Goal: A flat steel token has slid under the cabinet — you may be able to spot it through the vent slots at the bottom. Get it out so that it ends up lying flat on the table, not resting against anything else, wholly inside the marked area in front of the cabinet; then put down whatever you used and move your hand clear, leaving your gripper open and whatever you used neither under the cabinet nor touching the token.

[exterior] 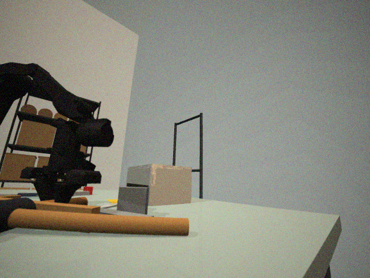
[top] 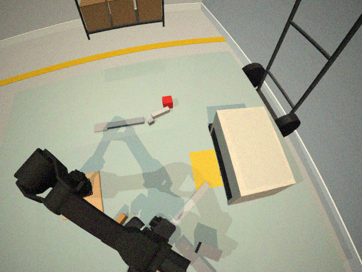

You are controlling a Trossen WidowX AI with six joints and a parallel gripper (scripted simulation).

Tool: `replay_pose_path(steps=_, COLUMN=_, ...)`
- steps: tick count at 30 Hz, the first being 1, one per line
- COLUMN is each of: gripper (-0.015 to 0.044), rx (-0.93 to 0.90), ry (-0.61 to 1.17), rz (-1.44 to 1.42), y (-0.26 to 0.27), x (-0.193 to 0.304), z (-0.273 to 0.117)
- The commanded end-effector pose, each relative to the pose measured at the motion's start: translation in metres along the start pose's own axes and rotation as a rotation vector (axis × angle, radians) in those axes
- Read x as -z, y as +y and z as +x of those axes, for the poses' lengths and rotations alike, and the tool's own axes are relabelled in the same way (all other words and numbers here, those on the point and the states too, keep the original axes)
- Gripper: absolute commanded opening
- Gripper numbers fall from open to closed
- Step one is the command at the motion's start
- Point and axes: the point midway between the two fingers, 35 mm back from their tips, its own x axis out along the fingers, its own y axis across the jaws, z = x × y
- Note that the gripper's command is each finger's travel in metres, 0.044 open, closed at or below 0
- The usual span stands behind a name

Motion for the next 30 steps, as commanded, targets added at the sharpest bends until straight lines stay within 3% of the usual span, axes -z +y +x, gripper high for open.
replay_pose_path(steps=1, gripper=0.0000, rx=0.016, ry=0.005, rz=0.038, y=-0.0046, x=0.0043, z=-0.0026)
replay_pose_path(steps=17, gripper=0.0000, rx=0.016, ry=0.004, rz=0.150, y=-0.0043, x=0.0041, z=-0.0026)
replay_pose_path(steps=24, gripper=0.0184, rx=0.005, ry=-0.001, rz=0.124, y=-0.0018, x=-0.0001, z=-0.0003)
replay_pose_path(steps=29, gripper=0.0200, rx=0.005, ry=-0.001, rz=0.125, y=-0.0018, x=0.0002, z=-0.0003)
replay_pose_path(steps=30, gripper=0.0226, rx=0.007, ry=0.000, rz=0.125, y=-0.0018, x=0.0002, z=-0.0003)
